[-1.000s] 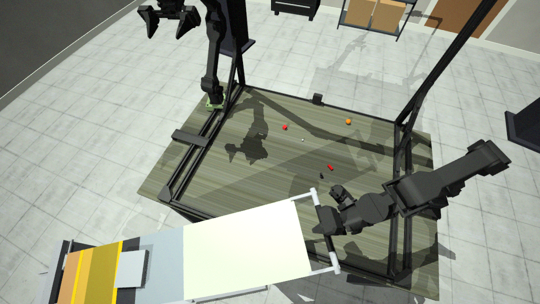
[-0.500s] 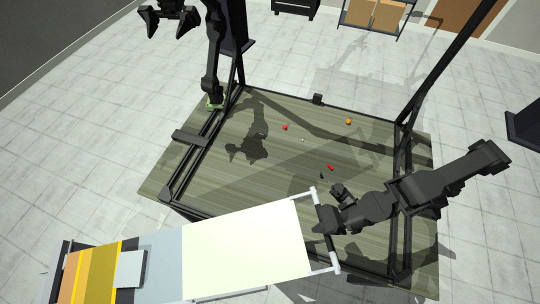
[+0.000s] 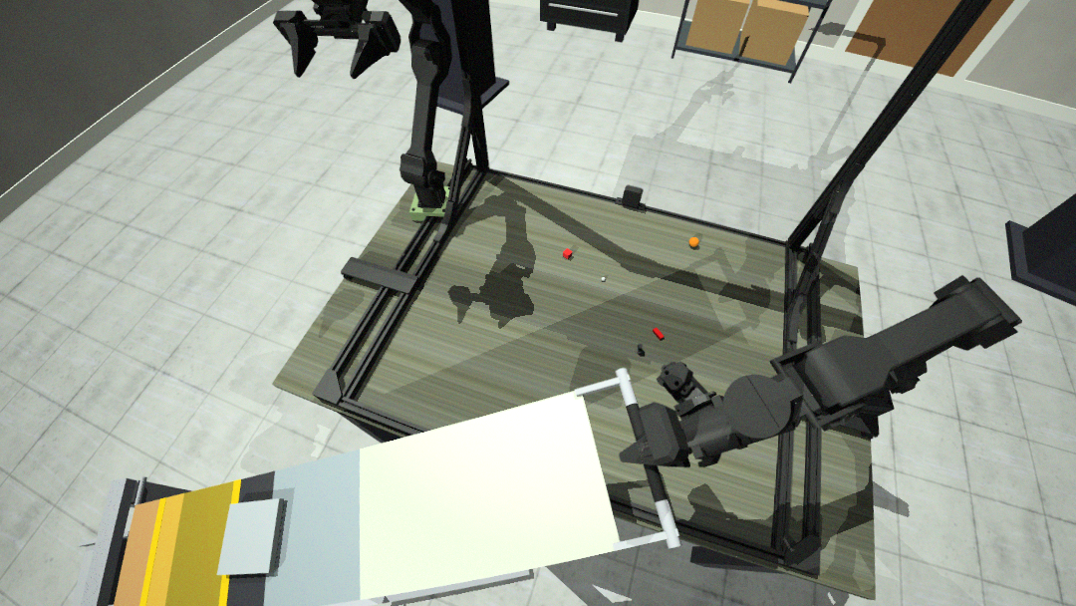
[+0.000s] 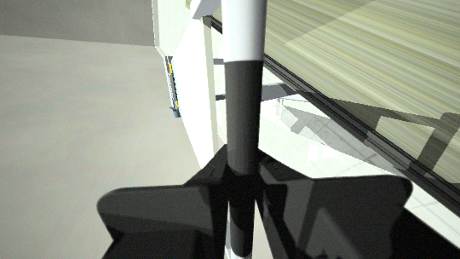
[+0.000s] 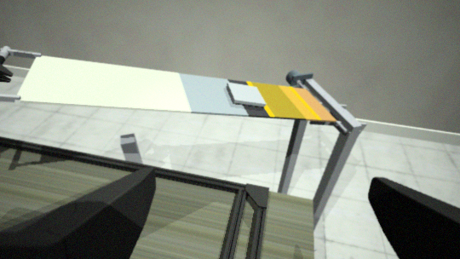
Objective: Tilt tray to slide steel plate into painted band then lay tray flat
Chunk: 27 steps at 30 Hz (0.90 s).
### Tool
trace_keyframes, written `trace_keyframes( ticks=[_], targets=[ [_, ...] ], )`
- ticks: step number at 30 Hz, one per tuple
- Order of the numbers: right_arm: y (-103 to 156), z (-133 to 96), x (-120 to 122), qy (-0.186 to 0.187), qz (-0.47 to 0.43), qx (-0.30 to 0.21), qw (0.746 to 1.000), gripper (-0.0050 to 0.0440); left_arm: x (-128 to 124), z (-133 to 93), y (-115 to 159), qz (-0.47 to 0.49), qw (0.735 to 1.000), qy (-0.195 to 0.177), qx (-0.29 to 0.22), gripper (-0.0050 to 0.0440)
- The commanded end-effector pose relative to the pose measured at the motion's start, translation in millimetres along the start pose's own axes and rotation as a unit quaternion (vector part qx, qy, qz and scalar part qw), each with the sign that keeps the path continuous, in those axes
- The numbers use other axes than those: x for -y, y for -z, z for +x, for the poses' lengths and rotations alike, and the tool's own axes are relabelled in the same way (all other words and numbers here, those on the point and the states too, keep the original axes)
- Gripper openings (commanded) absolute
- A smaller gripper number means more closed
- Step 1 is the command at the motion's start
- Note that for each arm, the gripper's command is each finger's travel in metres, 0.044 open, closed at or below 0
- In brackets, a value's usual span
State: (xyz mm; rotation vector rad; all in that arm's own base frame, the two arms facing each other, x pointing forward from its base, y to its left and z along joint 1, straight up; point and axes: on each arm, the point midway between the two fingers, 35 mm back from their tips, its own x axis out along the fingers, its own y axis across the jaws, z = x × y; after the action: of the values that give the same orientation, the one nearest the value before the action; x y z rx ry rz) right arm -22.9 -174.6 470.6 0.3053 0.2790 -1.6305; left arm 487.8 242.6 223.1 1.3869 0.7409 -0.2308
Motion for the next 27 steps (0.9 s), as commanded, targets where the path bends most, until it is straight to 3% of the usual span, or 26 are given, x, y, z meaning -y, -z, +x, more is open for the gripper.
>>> trace_keyframes(
  ticks=[1,6,11,17,27],
  targets=[
    [0.1,-0.1,-0.2,-0.001,-0.001,0.0,1.0,0.044,-23.7,-7.3,0.4,0.001,0.999,-0.038,-0.002,0.0],
    [0.1,-0.1,-0.2,-0.001,-0.001,0.0,1.0,0.044,-13.5,-3.7,0.4,0.001,0.999,-0.045,-0.002,0.0],
    [0.1,-0.1,-0.2,-0.001,-0.001,0.0,1.0,0.044,63.9,28.3,0.6,0.001,1.0,-0.013,-0.002,0.0],
    [0.1,-0.1,-0.2,-0.001,-0.001,0.0,1.0,0.044,66.2,29.4,0.6,0.0,0.997,0.071,-0.002,0.0],
    [0.1,-0.1,-0.2,-0.001,-0.001,0.0,1.0,0.044,49.6,21.7,0.6,0.001,0.998,0.069,-0.002,0.0]
  ],
)
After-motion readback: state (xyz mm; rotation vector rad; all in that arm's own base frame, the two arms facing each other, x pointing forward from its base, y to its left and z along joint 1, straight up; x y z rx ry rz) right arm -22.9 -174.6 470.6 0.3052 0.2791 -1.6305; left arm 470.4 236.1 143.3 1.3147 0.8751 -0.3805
